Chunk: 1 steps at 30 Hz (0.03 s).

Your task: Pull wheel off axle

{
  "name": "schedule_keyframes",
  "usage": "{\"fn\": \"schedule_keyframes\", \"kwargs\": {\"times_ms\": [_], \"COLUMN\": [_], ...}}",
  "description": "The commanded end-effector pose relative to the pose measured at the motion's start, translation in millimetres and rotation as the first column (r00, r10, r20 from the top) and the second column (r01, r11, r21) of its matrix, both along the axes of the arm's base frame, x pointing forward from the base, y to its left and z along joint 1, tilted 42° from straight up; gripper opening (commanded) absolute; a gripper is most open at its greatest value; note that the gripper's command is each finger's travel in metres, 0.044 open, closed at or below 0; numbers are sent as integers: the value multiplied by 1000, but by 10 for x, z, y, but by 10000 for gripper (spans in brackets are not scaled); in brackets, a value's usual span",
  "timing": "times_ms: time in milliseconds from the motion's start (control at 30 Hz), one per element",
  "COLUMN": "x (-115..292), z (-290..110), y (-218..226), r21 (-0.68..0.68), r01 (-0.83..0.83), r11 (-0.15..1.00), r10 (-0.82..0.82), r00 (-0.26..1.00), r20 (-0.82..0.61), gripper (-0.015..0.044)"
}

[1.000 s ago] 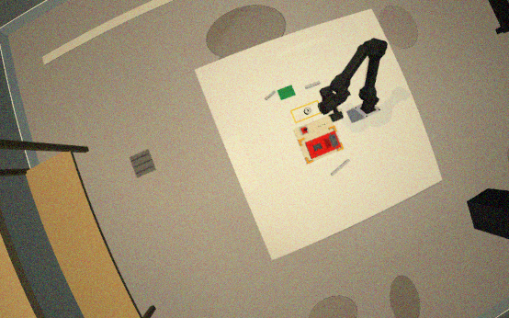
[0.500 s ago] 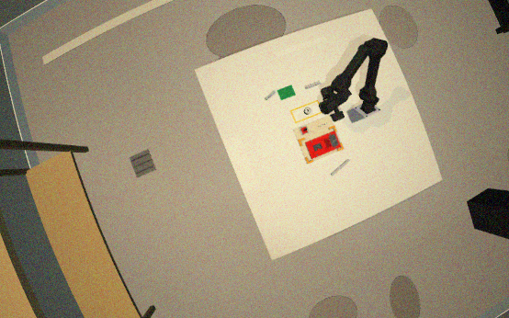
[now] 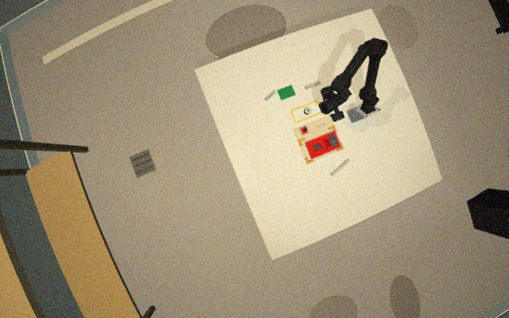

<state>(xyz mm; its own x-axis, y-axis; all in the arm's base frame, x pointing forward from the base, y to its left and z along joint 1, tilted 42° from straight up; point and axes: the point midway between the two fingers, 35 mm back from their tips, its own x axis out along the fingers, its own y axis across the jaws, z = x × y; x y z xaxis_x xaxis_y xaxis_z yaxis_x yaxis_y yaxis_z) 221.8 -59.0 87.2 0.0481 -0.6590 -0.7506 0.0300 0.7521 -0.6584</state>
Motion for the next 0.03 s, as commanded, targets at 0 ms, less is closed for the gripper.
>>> {"fn": "schedule_keyframes", "kwargs": {"times_ms": [0], "x": [-6], "z": [2], "y": [-5], "r21": [-4], "r01": [2], "r11": [1000], "r10": [-2], "r00": [1000], "r20": [-1], "gripper": [440]}}
